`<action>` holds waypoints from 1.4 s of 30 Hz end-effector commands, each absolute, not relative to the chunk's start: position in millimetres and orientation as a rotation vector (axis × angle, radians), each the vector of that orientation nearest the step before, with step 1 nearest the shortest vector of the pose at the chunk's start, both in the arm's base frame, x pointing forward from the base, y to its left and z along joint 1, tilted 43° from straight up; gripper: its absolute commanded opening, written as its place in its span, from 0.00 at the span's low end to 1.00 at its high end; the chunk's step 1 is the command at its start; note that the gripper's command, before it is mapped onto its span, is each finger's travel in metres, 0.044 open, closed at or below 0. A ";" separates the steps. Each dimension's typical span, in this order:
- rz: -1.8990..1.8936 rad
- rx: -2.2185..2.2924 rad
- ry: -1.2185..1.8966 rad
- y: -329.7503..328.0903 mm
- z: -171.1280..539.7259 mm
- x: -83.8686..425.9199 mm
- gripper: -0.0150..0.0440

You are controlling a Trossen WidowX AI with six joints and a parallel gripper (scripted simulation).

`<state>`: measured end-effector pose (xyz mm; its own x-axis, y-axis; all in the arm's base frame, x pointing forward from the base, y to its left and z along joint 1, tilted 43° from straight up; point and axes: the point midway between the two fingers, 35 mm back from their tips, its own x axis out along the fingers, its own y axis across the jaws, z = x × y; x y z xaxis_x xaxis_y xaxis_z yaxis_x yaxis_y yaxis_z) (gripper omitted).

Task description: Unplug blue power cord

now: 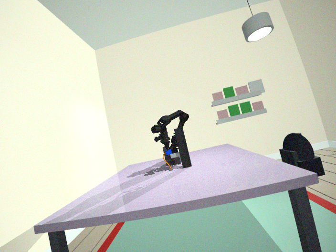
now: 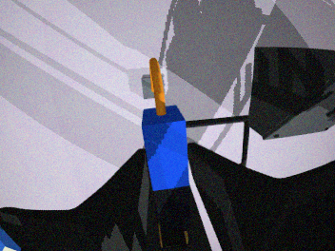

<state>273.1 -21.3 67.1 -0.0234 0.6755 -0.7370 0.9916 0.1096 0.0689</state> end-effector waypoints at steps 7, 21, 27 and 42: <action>-0.645 1.629 1.761 -30.4 60.1 275.9 0.25; -0.642 1.637 1.760 -26.0 62.0 274.2 0.79; -0.644 1.636 1.757 -45.0 51.1 278.5 1.00; -0.644 1.634 1.757 -78.3 30.5 281.8 1.00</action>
<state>281.5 -75.0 31.1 -0.0155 0.6796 -0.7335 0.9922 0.1011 0.0727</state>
